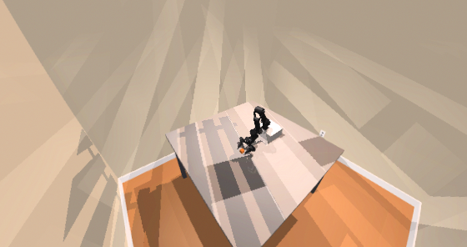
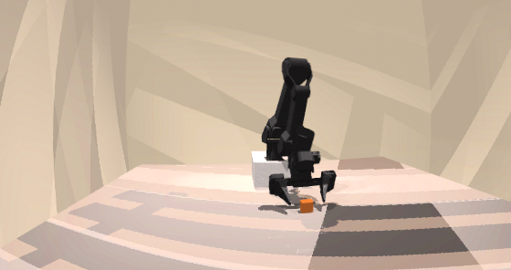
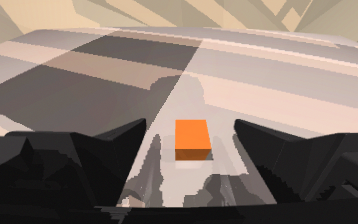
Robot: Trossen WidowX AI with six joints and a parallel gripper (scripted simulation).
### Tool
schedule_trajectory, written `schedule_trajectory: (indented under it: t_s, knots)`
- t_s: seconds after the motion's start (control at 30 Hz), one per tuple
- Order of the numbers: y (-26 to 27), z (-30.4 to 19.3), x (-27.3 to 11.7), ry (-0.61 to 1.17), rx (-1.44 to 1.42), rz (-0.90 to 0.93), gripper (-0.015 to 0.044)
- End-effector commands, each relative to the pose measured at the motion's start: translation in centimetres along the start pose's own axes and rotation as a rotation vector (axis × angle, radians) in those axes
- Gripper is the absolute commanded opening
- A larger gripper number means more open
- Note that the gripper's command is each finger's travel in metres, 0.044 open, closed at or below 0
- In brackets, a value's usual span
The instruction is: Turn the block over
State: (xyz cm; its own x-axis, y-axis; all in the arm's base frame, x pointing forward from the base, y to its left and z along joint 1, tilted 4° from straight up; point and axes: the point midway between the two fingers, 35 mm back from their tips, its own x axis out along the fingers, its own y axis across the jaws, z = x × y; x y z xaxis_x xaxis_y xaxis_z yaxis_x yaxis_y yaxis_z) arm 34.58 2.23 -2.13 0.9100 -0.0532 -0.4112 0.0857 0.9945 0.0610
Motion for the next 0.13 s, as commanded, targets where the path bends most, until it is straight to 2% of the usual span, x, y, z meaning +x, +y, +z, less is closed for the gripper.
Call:
schedule_trajectory:
  t_s: [0.0,0.1]
  knots:
    - [-0.04,0.00,-0.01,-0.001,-0.005,-0.003,0.0440]
    - [-0.04,0.00,-0.01,-0.001,-0.005,-0.003,0.0440]
